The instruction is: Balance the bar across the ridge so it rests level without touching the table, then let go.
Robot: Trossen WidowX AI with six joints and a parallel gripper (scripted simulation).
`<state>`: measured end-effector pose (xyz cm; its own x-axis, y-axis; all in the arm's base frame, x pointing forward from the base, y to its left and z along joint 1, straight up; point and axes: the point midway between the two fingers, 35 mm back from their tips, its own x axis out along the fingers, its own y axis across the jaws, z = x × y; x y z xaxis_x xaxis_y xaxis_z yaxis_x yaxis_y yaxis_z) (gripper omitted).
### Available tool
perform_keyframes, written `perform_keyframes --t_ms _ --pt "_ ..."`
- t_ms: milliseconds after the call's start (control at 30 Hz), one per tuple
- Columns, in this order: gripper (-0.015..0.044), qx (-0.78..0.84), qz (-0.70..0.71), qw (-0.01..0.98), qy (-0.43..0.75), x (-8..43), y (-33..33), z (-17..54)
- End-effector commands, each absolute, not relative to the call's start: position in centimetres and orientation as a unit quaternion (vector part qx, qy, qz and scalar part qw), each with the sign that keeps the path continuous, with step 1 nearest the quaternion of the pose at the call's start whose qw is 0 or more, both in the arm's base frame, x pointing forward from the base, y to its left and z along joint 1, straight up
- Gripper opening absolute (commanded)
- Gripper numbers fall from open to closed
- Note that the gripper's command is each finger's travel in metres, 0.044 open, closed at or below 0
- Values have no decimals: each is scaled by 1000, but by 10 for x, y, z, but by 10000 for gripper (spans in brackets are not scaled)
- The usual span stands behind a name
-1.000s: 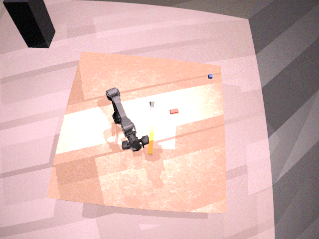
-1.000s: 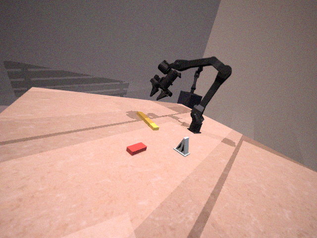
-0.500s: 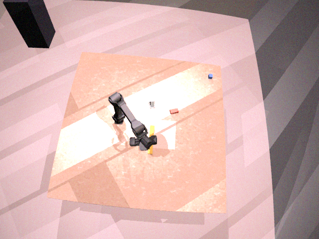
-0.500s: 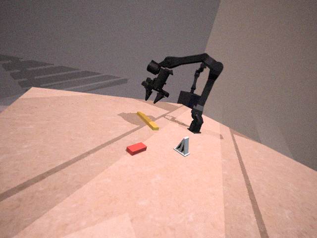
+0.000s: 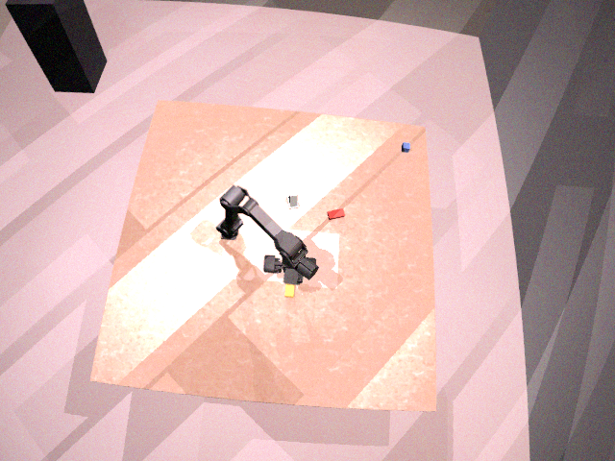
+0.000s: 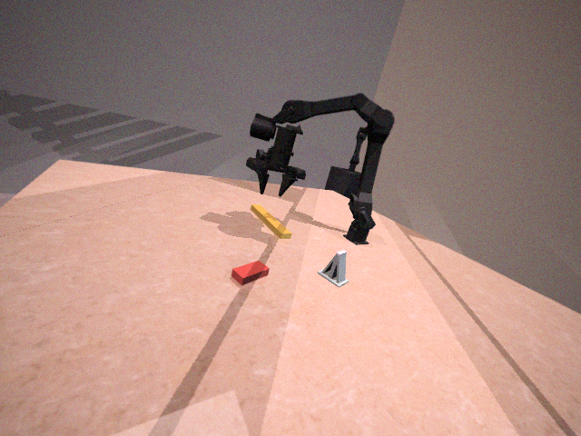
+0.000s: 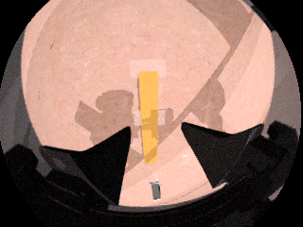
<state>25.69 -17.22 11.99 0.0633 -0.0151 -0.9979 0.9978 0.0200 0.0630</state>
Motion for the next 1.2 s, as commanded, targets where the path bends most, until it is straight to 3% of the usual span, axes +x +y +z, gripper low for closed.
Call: perform_keyframes --t_ms 0,1167 --pt "315 502 -498 510 490 265 -165 119" --pt "315 502 -498 510 490 267 -165 48"
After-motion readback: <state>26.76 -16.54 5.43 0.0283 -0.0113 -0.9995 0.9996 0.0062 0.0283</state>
